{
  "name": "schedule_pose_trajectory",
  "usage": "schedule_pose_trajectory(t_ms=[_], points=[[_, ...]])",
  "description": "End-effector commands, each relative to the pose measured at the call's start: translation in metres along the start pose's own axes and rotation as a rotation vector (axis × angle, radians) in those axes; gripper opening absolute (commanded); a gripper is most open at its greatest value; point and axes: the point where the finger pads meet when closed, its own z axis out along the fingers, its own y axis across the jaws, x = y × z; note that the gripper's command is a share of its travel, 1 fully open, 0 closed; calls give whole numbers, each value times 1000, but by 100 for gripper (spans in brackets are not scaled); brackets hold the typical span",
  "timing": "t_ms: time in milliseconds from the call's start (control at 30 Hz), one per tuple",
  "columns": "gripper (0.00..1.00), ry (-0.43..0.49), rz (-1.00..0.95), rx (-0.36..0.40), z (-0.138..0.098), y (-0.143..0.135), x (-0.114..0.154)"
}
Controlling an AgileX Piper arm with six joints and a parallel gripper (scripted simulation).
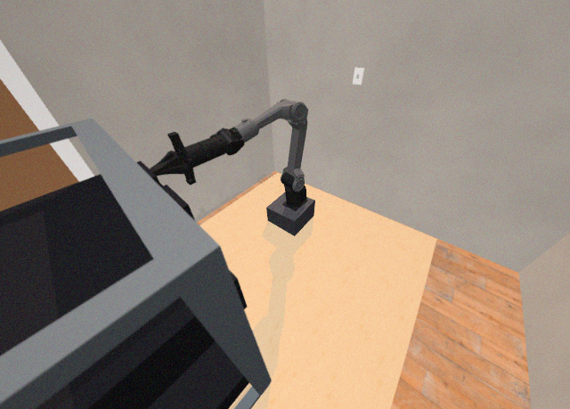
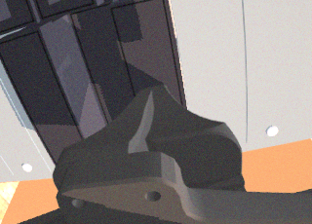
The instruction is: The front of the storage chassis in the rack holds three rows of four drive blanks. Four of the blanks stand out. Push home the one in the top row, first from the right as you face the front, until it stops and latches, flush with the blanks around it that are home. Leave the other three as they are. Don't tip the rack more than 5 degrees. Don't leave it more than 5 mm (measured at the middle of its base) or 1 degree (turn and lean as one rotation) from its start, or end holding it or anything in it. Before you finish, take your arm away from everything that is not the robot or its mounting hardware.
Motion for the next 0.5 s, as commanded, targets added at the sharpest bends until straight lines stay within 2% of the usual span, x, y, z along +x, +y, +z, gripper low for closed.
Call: schedule_pose_trajectory(t_ms=[0, 467], points=[[0, -2, 0, 5, 1, -2, -1], [0, -2, 0, 5, 11, -3, -1]])
